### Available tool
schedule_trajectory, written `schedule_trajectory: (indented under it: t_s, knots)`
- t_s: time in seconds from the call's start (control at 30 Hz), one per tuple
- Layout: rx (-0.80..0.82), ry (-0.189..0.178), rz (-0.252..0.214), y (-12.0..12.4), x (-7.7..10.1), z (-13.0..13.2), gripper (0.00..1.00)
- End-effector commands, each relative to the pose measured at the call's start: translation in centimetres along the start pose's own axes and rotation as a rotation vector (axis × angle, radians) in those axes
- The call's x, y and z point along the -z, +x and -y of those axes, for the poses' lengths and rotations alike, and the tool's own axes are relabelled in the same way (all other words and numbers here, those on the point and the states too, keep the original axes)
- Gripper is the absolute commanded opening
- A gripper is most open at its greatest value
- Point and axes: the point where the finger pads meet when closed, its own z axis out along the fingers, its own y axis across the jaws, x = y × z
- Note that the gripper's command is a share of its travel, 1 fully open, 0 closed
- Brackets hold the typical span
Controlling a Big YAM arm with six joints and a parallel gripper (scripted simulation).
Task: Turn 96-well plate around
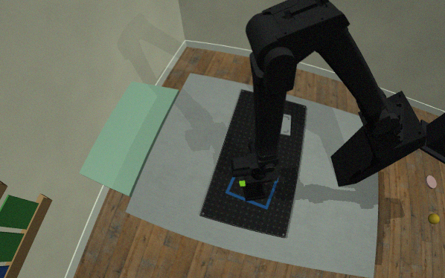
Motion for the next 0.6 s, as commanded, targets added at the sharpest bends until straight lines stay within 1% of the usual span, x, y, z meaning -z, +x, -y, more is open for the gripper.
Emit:
schedule_trajectory:
  t_s: [0.0,0.17,0.2,0.57]
  knots:
    - [-0.002,-0.006,0.002,0.02,0.35,-0.11,1.00]
    - [-0.002,-0.006,0.002,0.02,0.35,-0.11,1.00]
    - [0.048,-0.010,-0.003,0.39,0.75,-0.17,1.00]
    - [0.415,-0.012,-0.001,0.41,0.76,-0.24,1.00]
